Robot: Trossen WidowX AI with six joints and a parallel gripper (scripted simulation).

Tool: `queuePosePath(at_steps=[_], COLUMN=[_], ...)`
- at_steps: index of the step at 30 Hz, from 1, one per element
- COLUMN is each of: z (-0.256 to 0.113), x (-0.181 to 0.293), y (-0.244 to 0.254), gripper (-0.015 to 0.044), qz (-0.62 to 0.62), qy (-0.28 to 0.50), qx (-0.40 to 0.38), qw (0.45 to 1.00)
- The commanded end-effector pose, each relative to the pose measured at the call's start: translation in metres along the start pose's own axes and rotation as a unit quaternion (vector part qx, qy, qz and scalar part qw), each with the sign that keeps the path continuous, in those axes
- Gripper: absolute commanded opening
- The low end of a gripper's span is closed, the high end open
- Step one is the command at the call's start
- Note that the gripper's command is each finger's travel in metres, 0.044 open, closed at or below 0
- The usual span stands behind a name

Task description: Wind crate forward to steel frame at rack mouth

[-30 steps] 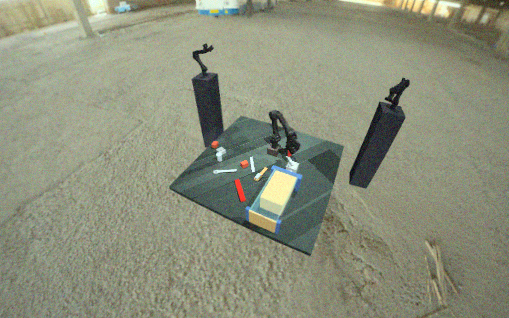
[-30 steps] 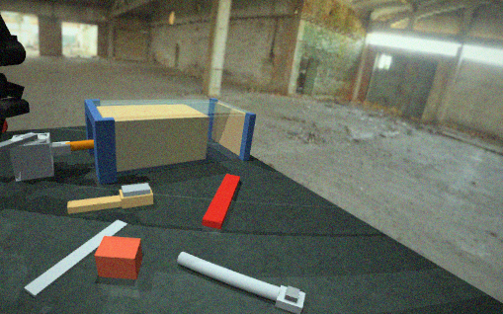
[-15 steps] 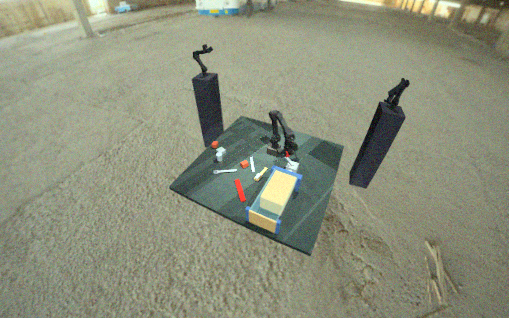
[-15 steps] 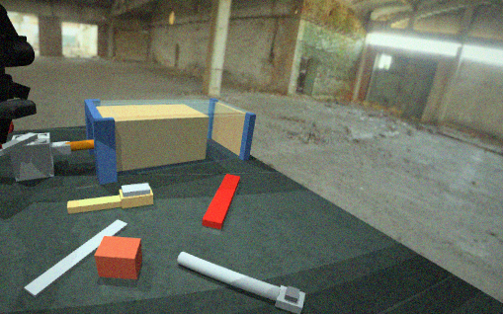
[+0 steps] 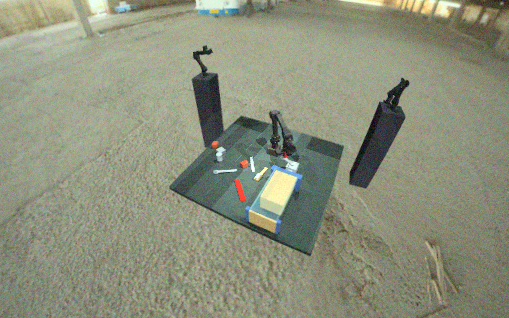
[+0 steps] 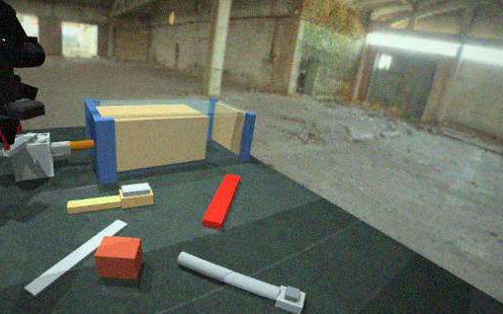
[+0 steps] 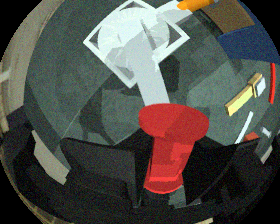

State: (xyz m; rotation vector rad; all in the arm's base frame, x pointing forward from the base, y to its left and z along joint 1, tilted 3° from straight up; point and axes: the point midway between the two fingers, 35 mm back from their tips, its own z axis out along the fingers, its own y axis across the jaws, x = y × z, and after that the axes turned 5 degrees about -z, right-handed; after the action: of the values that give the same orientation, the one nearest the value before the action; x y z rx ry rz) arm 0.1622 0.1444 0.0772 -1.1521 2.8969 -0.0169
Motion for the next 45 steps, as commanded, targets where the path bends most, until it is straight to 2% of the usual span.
queuePosePath(at_steps=[1, 45], z=[-0.001, -0.003], x=[-0.003, -0.040], y=[-0.013, -0.055], gripper=[0.0000, 0.0000], qz=[0.007, 0.007], qy=[0.000, -0.001], qx=[0.015, 0.017], qw=[1.000, 1.000])
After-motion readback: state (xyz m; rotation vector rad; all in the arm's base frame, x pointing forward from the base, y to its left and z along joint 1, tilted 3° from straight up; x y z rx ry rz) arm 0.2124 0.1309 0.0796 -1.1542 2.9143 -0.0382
